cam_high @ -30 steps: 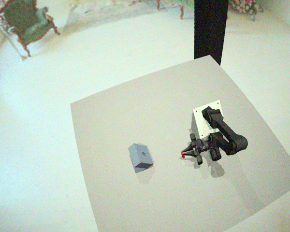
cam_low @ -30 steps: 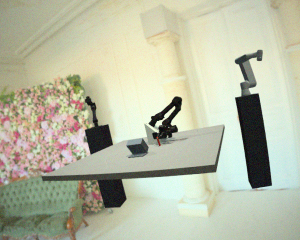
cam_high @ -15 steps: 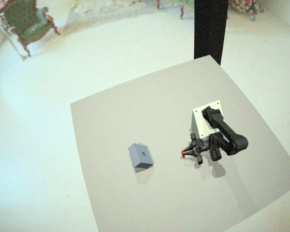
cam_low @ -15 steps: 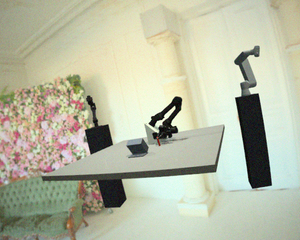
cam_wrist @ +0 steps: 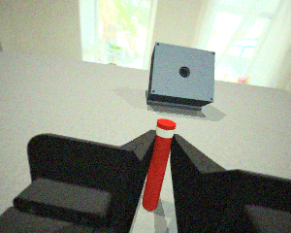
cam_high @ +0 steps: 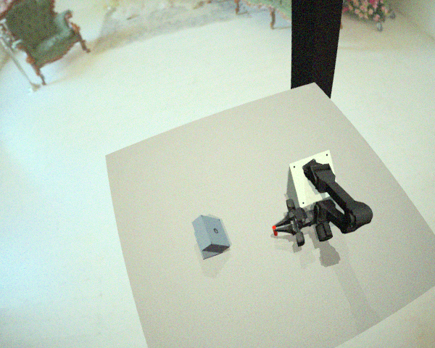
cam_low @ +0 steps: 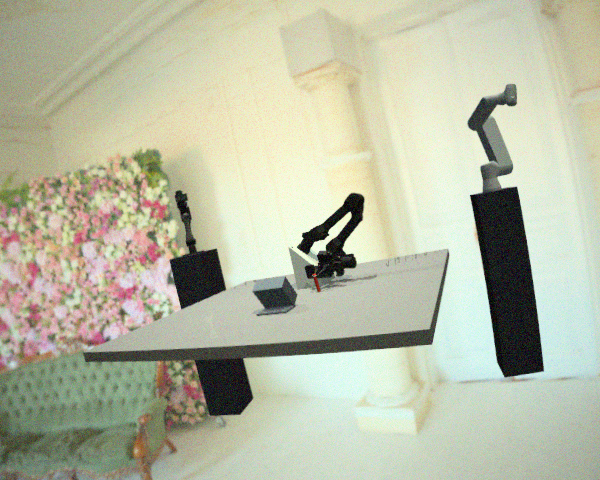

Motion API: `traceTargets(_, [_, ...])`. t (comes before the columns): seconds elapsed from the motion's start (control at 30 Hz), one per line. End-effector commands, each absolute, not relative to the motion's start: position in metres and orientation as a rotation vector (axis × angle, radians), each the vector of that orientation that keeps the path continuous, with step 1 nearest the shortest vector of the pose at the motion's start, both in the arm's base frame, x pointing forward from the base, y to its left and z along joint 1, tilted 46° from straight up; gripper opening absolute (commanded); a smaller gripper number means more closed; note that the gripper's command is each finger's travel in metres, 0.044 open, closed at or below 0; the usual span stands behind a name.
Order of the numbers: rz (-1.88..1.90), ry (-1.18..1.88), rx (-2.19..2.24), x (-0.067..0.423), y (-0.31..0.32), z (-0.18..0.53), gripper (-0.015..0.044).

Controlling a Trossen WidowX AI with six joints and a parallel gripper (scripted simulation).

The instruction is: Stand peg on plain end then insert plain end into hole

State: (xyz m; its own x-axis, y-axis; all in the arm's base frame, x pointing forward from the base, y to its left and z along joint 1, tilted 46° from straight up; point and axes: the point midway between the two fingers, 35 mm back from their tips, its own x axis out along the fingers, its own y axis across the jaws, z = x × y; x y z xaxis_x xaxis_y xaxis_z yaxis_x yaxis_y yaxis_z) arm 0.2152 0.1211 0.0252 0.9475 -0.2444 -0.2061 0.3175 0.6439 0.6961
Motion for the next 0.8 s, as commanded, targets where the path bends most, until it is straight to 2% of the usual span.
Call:
traceTargets(0.0, [-0.320, 0.097, 0.811, 0.2142, 0.1224, 0.0243, 0.0049])
traceTargets(0.2, [-0.324, 0.092, 0.807, 0.2139, 0.1210, 0.0244, 0.0056])
traceTargets(0.3, [-0.325, 0.092, 0.808, 0.2138, 0.1209, 0.0244, 0.0130])
traceTargets(0.77, [-0.325, 0.092, 0.808, 0.2138, 0.1209, 0.0244, 0.0130])
